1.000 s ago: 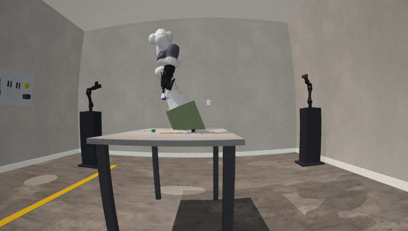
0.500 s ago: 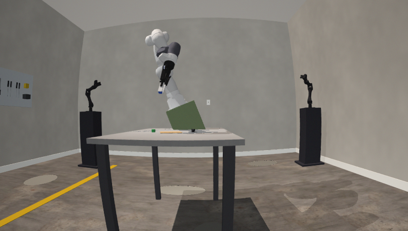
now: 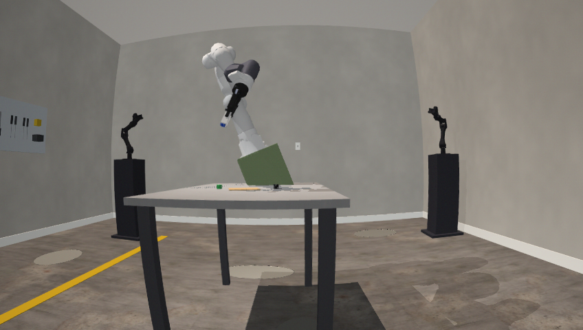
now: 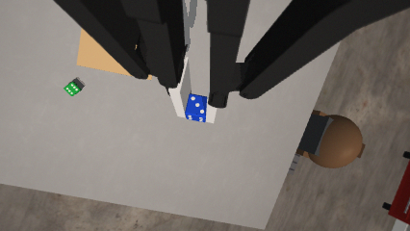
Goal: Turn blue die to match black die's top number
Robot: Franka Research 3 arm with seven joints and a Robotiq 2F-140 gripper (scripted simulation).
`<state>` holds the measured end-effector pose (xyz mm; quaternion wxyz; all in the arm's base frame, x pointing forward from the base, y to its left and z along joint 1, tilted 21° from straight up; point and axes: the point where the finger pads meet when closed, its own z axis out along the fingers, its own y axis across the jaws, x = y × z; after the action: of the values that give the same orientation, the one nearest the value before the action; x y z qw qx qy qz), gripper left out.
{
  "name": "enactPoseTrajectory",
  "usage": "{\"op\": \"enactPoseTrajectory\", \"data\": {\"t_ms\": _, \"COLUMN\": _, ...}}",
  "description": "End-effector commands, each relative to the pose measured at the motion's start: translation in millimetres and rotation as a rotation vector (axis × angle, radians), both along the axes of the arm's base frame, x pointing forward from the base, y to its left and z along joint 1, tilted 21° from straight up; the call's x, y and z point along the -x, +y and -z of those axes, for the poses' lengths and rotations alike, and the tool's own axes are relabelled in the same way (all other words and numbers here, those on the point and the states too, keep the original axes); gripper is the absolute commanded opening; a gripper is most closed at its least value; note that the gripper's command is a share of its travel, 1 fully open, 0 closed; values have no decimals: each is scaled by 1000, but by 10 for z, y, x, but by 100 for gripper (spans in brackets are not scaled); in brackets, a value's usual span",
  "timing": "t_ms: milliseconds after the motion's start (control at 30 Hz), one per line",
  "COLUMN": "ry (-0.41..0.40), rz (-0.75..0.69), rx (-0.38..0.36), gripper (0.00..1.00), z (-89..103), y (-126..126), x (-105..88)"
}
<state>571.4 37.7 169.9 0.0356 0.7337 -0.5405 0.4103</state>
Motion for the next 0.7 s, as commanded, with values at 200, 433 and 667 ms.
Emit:
{"op": "enactPoseTrajectory", "data": {"t_ms": 200, "ry": 66, "rz": -172, "rx": 241, "gripper": 9, "z": -239, "y": -119, "x": -52}}
{"op": "enactPoseTrajectory", "data": {"t_ms": 433, "ry": 93, "rz": -251, "rx": 358, "gripper": 9, "z": -367, "y": -143, "x": -82}}
{"op": "enactPoseTrajectory", "data": {"t_ms": 667, "ry": 125, "rz": -328, "rx": 482, "gripper": 9, "z": -490, "y": -165, "x": -110}}
